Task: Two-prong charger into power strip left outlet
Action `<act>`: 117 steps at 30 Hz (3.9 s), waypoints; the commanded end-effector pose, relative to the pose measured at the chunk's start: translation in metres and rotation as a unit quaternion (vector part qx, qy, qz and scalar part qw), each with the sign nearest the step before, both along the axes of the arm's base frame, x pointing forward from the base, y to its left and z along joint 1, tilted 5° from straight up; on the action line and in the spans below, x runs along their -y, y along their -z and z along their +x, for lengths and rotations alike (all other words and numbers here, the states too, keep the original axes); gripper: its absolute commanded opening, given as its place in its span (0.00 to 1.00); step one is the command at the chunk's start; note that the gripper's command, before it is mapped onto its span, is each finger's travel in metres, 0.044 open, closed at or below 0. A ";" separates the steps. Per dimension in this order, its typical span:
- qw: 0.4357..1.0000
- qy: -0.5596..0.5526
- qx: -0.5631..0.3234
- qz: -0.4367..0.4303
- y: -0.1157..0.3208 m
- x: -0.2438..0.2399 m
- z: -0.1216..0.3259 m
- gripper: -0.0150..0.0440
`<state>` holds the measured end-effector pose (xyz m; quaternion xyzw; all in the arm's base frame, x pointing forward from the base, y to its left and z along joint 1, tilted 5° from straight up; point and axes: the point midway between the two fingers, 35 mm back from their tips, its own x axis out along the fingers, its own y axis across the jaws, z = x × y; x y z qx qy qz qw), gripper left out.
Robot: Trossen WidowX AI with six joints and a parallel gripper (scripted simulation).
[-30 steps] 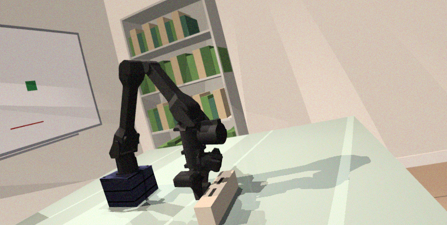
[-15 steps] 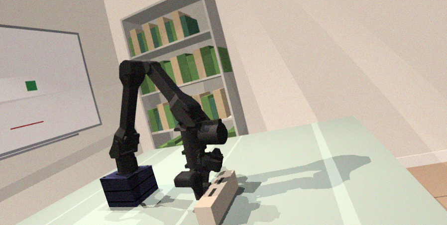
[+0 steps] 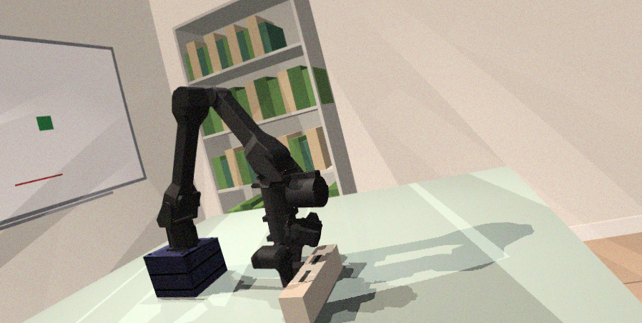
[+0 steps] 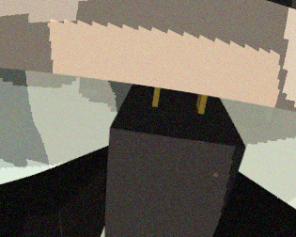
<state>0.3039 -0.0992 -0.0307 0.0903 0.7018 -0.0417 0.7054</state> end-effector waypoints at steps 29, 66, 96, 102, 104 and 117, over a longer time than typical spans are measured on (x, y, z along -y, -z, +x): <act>1.000 0.002 0.002 0.002 -0.002 0.001 0.010 0.25; 1.000 0.002 0.002 0.002 -0.002 0.004 0.024 0.25; 1.000 0.004 -0.020 0.006 0.000 0.003 0.014 0.30; 1.000 0.004 -0.020 0.006 0.000 0.003 0.014 0.57; 1.000 0.004 -0.020 0.006 0.000 0.003 0.014 0.65; 1.000 0.003 -0.018 0.005 0.000 0.003 0.013 1.00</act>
